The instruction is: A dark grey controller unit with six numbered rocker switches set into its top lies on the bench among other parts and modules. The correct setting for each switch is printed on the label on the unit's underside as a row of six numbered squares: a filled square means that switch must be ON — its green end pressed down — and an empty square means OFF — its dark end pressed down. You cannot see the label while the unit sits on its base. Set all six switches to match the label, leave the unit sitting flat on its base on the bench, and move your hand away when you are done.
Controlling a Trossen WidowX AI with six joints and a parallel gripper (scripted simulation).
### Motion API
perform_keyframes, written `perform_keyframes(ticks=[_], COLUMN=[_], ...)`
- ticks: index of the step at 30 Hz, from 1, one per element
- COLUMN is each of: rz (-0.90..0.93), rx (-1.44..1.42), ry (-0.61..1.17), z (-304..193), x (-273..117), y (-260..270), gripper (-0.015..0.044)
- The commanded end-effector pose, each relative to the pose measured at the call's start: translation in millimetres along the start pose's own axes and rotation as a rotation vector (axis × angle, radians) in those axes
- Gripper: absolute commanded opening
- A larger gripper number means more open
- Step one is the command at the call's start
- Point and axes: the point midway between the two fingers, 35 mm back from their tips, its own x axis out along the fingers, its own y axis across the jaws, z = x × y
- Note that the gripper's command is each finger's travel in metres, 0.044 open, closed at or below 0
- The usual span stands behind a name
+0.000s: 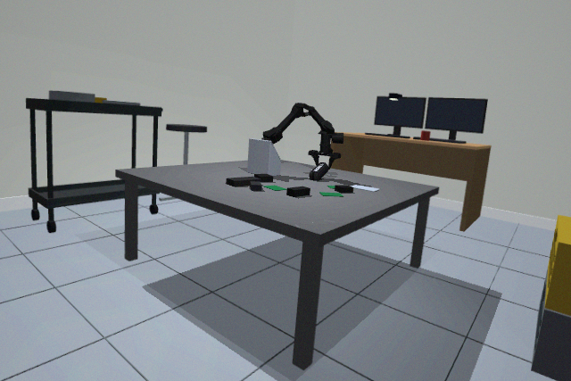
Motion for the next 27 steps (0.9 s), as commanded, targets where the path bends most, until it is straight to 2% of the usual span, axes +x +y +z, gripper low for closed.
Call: perform_keyframes(ticks=[1, 27], rz=[0.0, 0.0], rx=[0.016, 0.016], ry=[0.014, 0.013], z=[-3.2, 3.6], x=[3.4, 23.0], y=[1.0, 1.0], gripper=[0.0338, 0.0338])
